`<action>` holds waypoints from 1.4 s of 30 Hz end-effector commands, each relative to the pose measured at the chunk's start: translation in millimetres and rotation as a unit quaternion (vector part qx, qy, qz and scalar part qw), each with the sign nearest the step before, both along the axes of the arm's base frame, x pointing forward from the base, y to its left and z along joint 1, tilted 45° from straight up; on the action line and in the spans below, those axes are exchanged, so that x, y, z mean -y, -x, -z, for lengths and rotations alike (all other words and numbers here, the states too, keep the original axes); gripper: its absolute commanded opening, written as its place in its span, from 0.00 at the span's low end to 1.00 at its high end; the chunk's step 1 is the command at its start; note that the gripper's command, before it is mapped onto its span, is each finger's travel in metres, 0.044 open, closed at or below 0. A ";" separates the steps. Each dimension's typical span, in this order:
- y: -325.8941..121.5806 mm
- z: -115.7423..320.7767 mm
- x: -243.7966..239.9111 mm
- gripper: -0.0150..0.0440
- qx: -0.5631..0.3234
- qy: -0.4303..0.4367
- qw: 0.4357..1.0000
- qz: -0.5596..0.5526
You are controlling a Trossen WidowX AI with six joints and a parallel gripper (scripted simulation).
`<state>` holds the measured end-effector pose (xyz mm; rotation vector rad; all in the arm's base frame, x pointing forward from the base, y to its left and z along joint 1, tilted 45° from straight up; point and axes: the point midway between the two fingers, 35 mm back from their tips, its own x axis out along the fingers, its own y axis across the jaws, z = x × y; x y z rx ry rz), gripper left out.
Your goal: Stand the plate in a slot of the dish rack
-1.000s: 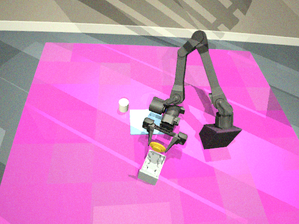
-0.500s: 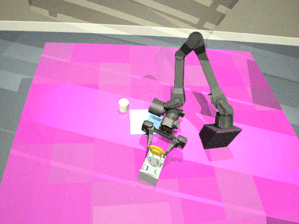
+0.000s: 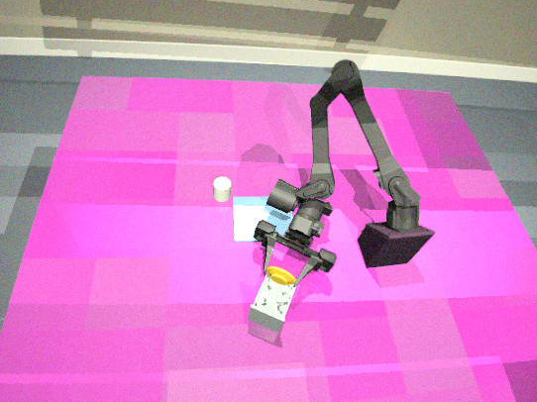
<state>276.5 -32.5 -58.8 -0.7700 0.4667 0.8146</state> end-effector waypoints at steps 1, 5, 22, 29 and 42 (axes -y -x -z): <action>2.2 6.8 1.7 0.25 -0.003 -0.001 1.000 0.000; 3.6 16.1 10.5 0.25 0.000 0.000 1.000 0.000; 4.5 13.5 8.0 0.43 -0.005 0.001 1.000 0.003; 4.5 13.5 8.0 0.74 -0.005 0.001 1.000 0.003; 4.0 12.2 7.0 0.93 -0.006 0.001 1.000 0.003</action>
